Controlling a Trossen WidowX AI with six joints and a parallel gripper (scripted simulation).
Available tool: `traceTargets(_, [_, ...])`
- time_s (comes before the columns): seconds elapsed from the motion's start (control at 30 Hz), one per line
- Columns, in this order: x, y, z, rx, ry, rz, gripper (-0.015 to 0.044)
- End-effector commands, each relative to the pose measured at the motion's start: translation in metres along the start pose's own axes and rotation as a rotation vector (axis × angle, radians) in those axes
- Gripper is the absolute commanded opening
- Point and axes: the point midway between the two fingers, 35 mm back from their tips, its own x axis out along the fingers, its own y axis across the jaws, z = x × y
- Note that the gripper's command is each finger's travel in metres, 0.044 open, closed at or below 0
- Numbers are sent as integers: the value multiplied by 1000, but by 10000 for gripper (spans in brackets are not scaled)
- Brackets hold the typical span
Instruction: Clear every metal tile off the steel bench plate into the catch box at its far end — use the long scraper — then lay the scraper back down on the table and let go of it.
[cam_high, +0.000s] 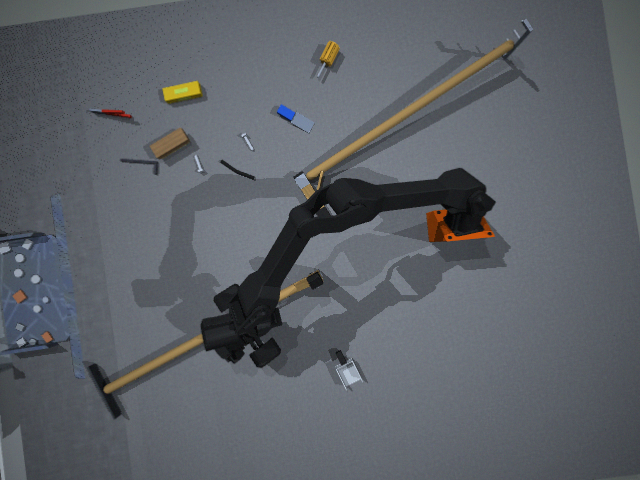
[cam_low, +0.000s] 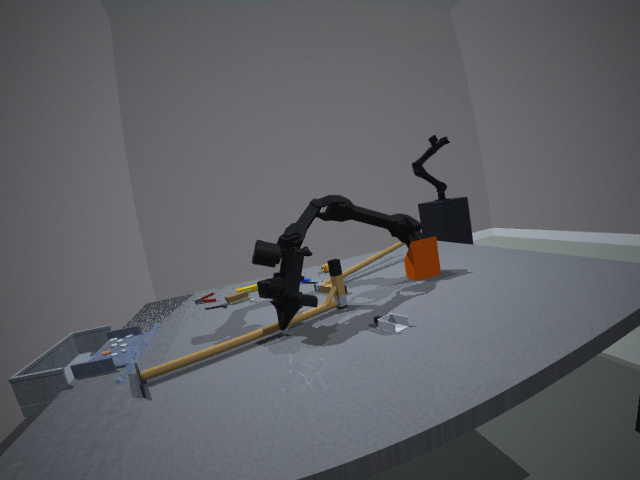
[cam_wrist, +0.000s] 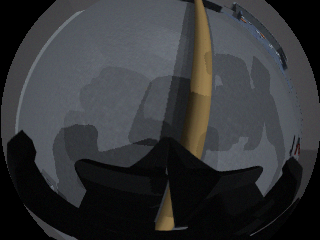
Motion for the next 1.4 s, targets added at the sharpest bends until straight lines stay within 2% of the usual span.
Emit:
traceTargets(0.0, [3,-9,-3,3,8,-5,0])
traceTargets(1.37, [5,-48,-4,2,9,-10,0])
